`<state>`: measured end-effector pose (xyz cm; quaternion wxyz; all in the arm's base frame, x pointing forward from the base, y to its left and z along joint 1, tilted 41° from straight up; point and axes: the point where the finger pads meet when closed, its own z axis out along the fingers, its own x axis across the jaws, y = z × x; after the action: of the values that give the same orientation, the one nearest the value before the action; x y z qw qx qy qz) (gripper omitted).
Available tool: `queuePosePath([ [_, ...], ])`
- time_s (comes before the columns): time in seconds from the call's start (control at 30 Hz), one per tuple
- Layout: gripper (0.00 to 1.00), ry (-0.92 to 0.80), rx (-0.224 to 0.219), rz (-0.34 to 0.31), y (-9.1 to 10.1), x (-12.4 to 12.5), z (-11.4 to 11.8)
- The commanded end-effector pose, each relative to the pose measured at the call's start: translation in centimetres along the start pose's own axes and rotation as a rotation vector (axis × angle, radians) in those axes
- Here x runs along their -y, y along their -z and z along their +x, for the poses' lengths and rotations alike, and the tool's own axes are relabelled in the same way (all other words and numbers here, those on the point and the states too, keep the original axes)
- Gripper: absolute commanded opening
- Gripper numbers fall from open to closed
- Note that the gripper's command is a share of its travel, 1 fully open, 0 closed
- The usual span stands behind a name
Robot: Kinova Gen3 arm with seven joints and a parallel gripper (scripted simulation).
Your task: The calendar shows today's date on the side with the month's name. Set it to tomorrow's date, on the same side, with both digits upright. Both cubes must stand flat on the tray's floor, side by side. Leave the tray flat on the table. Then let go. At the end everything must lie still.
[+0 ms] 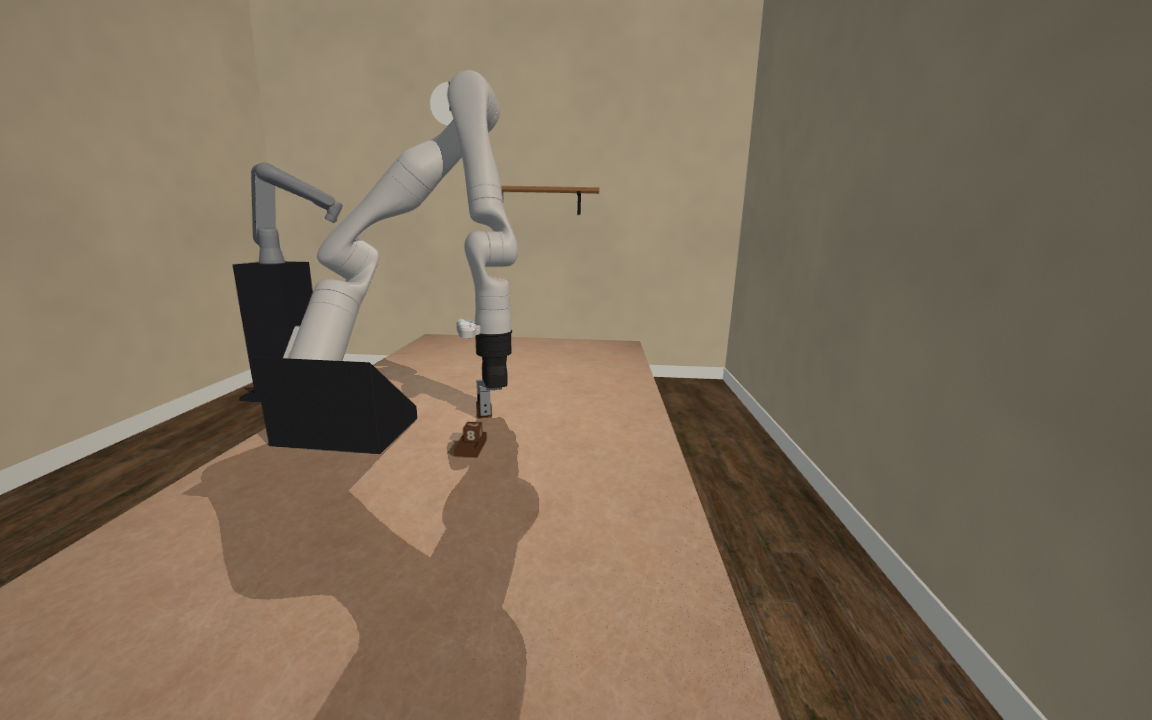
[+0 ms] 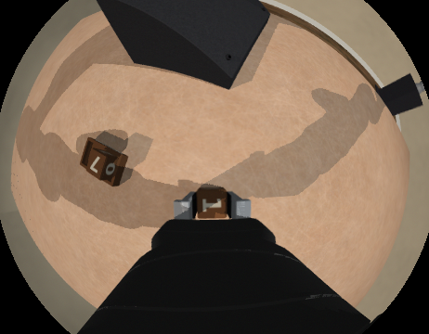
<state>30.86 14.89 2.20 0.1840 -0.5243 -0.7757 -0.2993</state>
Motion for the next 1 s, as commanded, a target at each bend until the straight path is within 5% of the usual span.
queuePosePath([
  [0.0,0.69,0.0,0.001,-0.001,0.0,0.0,0.0],
  [0.3,0.87,0.0,0.001,-0.001,0.0,0.0,0.0],
  [0.97,0.87,0.0,0.001,-0.001,1.2,0.0,0.0],
])
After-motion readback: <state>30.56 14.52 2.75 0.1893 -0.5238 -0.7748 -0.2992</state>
